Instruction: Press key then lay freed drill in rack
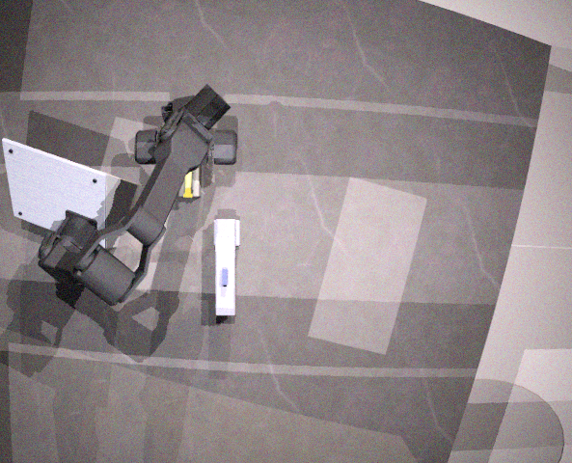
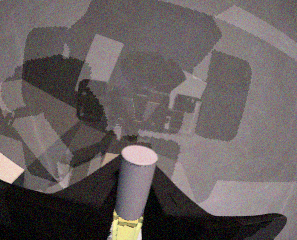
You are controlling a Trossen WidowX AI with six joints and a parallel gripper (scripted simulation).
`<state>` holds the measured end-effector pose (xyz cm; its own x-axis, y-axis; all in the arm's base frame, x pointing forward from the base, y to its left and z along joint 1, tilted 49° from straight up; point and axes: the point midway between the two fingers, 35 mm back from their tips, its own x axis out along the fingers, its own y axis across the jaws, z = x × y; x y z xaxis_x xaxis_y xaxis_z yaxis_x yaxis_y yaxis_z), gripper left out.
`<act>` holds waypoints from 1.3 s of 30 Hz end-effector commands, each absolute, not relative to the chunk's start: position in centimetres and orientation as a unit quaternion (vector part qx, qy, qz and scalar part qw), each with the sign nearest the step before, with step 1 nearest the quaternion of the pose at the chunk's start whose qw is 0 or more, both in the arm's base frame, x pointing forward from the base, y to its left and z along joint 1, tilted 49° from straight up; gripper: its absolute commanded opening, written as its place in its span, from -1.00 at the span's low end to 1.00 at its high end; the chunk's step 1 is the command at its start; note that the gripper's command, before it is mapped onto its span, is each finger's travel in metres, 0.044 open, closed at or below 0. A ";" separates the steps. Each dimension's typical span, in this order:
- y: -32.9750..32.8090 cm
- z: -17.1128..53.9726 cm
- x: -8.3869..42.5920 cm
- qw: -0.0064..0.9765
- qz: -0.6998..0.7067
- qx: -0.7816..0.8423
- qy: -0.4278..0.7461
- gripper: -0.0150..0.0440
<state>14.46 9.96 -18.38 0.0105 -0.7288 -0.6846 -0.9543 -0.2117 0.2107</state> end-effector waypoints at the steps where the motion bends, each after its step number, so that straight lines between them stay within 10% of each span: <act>1: 9.2 -18.4 14.1 0.150 0.355 -0.694 0.608 -0.49; 39: 7.3 -20.3 14.2 0.150 0.354 -0.694 0.609 -0.49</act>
